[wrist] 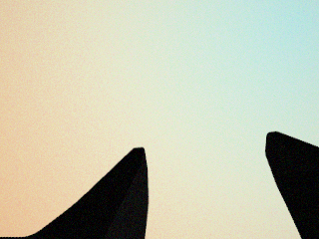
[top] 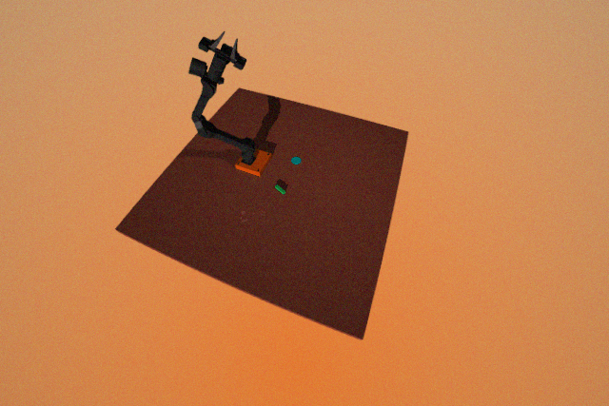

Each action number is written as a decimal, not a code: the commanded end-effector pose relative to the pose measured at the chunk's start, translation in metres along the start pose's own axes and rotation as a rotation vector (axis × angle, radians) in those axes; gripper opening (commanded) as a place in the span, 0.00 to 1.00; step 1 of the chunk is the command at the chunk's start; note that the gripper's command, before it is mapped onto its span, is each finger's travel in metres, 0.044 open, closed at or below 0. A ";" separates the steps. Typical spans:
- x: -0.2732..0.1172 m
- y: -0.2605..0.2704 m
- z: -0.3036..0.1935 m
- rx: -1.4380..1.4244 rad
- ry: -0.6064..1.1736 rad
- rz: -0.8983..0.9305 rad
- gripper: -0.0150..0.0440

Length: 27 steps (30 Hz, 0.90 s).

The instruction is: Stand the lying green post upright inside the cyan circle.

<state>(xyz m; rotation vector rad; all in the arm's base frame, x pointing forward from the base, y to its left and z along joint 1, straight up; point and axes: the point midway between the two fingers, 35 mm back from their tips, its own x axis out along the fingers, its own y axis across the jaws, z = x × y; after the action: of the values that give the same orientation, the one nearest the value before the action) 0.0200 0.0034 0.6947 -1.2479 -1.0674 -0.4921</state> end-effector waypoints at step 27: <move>-0.006 0.296 -0.026 0.354 0.342 0.815 0.65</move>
<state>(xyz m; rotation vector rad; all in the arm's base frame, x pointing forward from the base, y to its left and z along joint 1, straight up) 0.2439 0.0685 0.5606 -1.1527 -0.3773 0.0726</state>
